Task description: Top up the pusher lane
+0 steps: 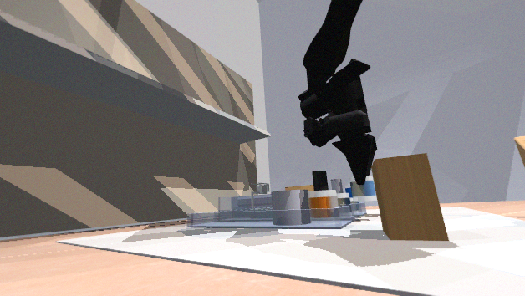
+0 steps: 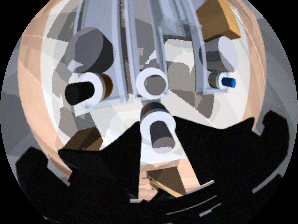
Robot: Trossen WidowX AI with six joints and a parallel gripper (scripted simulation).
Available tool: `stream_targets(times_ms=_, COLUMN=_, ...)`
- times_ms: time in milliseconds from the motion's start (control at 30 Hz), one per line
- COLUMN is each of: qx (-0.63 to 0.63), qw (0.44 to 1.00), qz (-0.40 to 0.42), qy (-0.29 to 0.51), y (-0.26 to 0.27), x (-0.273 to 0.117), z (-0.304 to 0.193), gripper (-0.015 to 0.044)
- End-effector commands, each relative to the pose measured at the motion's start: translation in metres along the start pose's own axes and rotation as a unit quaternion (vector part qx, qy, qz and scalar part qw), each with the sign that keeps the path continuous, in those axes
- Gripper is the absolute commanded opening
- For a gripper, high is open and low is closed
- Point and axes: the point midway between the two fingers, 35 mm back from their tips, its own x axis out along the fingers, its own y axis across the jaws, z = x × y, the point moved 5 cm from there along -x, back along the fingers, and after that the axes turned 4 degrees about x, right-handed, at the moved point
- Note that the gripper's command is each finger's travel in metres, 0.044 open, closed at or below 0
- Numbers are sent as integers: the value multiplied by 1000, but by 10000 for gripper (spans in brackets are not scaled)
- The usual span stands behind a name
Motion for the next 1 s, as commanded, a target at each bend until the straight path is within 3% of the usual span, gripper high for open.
stream_targets(times_ms=0, qx=4, qw=1000, qz=3, qy=-2, y=-1, x=1, z=0, gripper=0)
stream_targets(times_ms=967, qx=4, qw=1000, qz=3, qy=-2, y=-1, x=1, z=10, gripper=0)
